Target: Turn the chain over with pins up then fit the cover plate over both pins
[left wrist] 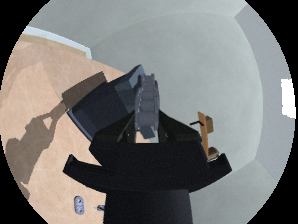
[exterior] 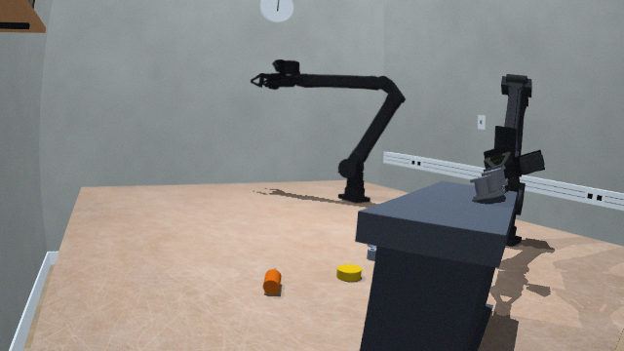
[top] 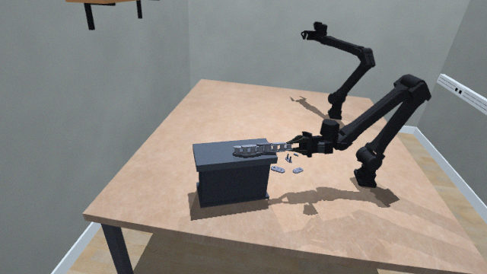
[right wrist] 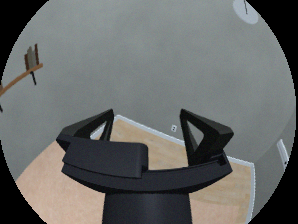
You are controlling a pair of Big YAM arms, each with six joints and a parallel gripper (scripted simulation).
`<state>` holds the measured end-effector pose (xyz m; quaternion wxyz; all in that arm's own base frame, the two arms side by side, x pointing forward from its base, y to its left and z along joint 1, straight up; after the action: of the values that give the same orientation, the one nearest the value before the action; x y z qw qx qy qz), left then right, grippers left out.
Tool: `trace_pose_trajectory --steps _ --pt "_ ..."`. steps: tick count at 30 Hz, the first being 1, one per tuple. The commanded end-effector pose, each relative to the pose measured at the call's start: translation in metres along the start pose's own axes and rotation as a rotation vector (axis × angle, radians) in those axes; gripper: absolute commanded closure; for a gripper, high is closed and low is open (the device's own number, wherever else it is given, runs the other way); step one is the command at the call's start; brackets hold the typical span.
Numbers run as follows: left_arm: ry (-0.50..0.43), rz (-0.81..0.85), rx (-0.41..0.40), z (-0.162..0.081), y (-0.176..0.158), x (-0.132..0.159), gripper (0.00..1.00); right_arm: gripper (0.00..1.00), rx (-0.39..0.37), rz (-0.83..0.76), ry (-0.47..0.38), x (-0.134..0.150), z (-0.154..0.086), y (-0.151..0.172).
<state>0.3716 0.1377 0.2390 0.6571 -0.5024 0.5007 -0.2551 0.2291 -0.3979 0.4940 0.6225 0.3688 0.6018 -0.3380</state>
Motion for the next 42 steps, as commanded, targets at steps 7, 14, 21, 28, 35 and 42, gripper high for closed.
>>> trace_pose_trajectory --steps 7,14,21,28,35,42 --pt "-0.027 0.079 0.075 0.0177 -0.0391 -0.0099 0.81 0.00 -0.009 0.000 -0.064 -0.0400 0.0021 0.0060" --pt "-0.033 0.109 0.075 0.0175 -0.0373 -0.0112 0.81 0.00 -0.009 0.000 -0.064 -0.0400 0.0021 0.0060" --pt "-0.033 0.159 0.083 0.0182 -0.0431 -0.0093 0.81 0.00 -0.009 0.000 -0.064 -0.0400 0.0021 0.0060" --pt "-0.035 0.203 0.083 0.0185 -0.0443 -0.0086 0.81 0.00 -0.009 0.000 -0.064 -0.0400 0.0021 0.0060" --pt "-0.036 0.235 0.081 0.0189 -0.0446 -0.0078 0.81 0.00 -0.009 0.000 -0.064 -0.0400 0.0021 0.0060" --pt "-0.039 0.277 0.084 0.0191 -0.0458 -0.0070 0.81 0.00 -0.009 0.000 -0.064 -0.0400 0.0021 0.0060"
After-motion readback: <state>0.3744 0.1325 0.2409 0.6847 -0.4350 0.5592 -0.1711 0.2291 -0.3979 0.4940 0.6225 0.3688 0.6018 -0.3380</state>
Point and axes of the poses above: on each arm, the point where the finger pads meet when closed, its own z axis out along the fingers, its own y axis across the jaws, x = y × z, the point moved 6 cm from there along -z, back along the fingers, and after that the axes turned 3 degrees about z, right-handed, at the moved point
